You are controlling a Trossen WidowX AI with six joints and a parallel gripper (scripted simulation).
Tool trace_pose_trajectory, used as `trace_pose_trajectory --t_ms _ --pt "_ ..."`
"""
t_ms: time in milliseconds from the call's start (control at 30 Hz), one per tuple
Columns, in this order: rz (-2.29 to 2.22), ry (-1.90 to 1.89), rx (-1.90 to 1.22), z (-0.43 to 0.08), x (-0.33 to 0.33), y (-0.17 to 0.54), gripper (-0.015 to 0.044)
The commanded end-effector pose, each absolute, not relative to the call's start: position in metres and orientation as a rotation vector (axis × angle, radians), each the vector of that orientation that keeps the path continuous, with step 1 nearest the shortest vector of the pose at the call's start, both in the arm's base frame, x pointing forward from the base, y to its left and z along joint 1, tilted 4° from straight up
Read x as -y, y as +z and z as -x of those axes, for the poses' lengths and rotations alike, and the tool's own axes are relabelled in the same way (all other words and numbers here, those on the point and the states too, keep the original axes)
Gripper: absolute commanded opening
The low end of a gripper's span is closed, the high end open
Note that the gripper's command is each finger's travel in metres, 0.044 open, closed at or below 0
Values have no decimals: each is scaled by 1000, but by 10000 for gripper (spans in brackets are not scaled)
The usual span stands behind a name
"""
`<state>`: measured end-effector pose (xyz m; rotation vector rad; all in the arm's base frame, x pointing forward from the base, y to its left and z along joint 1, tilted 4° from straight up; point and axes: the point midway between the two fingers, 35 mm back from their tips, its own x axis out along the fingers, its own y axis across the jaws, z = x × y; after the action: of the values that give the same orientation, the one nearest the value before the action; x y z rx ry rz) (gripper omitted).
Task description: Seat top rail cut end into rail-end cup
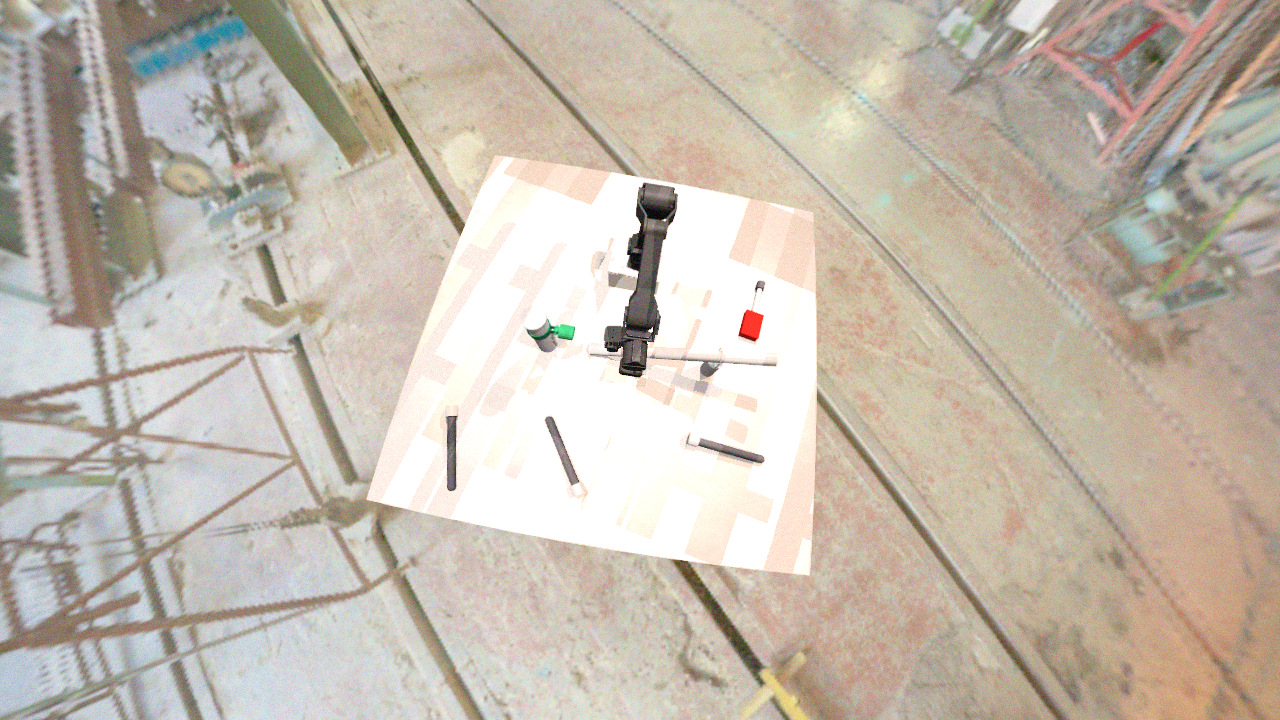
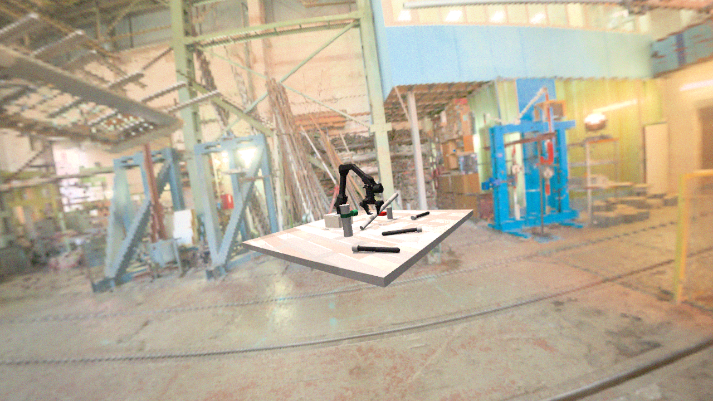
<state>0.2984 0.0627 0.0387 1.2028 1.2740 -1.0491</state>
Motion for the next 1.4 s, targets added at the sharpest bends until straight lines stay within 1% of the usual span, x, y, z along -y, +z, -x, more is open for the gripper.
trace_pose_trajectory --t_ms 0,1000,1300,1367 --pt "-1198 -1059 -1275 -298 -63 30 440" --pt "-1199 -1060 -1275 -298 -66 -15 440" --pt "-1200 -1060 -1275 -298 -66 -15 204" --pt "-1200 -1060 -1275 -298 -66 -15 190"
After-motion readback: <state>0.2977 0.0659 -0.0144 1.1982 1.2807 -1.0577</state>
